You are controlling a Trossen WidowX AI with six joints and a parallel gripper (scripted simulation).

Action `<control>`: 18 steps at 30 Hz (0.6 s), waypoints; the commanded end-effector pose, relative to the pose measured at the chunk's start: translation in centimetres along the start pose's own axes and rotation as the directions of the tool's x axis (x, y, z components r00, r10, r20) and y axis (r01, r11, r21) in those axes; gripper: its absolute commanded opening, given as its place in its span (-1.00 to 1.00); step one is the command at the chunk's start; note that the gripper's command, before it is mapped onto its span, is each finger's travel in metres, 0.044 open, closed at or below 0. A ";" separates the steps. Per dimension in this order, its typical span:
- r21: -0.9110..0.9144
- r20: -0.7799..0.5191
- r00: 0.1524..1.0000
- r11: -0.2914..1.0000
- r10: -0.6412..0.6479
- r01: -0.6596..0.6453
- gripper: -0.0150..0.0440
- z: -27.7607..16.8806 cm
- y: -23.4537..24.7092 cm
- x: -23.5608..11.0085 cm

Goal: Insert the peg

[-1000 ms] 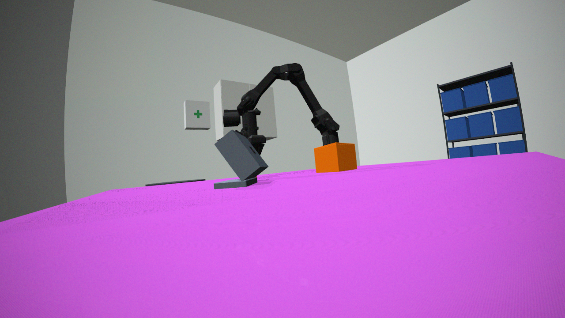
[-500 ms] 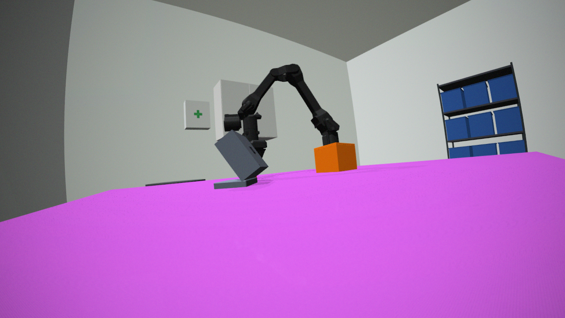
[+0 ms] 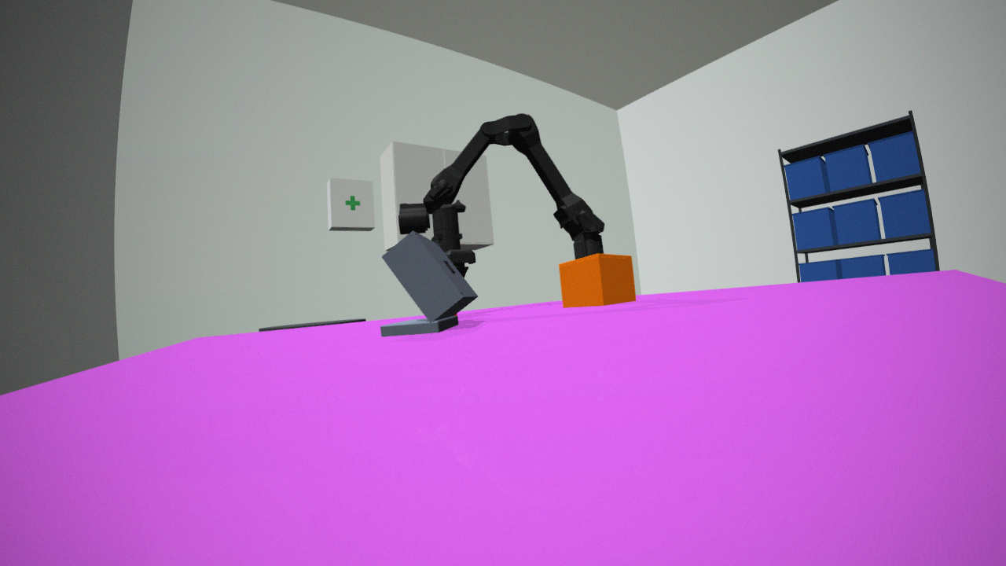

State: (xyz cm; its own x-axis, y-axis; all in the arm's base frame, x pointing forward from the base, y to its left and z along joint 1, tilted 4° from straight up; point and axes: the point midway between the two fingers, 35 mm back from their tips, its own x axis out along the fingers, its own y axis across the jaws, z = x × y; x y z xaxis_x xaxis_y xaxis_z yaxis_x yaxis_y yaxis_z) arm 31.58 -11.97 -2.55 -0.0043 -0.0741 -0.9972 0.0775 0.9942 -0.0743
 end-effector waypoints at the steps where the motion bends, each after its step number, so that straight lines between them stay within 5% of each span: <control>1: 0.000 0.002 1.000 1.000 0.001 -0.001 -0.42 0.0 0.0 -0.1; 10: 0.000 0.001 1.000 1.000 0.000 0.000 -0.49 0.1 0.0 -0.3; 18: -0.003 -0.003 1.000 1.000 -0.001 0.001 -0.49 0.1 0.0 -4.3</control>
State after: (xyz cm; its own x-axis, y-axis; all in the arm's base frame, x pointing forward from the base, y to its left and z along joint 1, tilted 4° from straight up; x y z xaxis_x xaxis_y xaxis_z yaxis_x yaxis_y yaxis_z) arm 31.18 -11.61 -0.73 -0.0316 -0.0636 -0.9975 0.0700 0.9954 -0.0657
